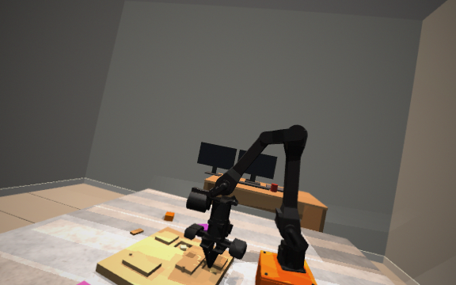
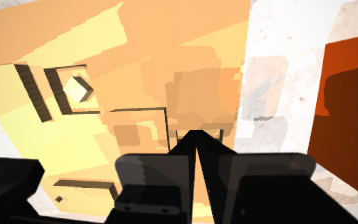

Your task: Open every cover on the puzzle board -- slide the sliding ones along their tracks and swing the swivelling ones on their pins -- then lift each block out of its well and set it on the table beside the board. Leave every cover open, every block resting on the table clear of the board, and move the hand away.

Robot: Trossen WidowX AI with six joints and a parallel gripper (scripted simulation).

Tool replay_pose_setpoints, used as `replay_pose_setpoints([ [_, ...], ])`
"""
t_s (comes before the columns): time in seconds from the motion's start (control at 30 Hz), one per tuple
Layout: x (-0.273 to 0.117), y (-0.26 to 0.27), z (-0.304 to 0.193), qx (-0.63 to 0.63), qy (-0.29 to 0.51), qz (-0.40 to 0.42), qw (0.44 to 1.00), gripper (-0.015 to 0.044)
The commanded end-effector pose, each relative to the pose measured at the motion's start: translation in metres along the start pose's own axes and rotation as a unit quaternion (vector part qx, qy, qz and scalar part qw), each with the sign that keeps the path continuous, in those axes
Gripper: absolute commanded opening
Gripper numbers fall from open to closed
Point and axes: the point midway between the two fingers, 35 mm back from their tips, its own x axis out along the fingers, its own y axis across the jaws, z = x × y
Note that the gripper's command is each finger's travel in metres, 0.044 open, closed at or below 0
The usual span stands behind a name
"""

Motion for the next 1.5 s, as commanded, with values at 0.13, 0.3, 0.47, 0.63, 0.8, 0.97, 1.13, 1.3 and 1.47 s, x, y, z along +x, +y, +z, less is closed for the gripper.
replay_pose_setpoints([
  [0.13, 0.0, 0.0, 0.008, 0.0, -0.001, 0.002, 1.0, 0.0],
  [0.3, 0.0, 0.0, 0.013, 0.0, -0.001, 0.002, 1.0, 0.0],
  [0.47, 0.0, 0.0, 0.018, 0.0, -0.001, 0.002, 1.0, 0.0],
  [0.63, 0.0, 0.0, 0.023, -0.001, -0.002, 0.002, 1.0, 0.0],
  [0.8, 0.0, -0.001, 0.028, -0.001, -0.002, 0.002, 1.0, 0.0],
  [0.97, 0.0, -0.001, 0.033, -0.001, -0.002, 0.002, 1.0, 0.0],
  [1.13, 0.0, -0.002, 0.038, -0.001, -0.002, 0.002, 1.0, 0.0],
  [1.3, 0.0, -0.002, 0.043, -0.001, -0.003, 0.002, 1.0, 0.0],
  [1.47, -0.003, -0.002, 0.045, -0.001, -0.003, 0.002, 1.0, 0.0],
])
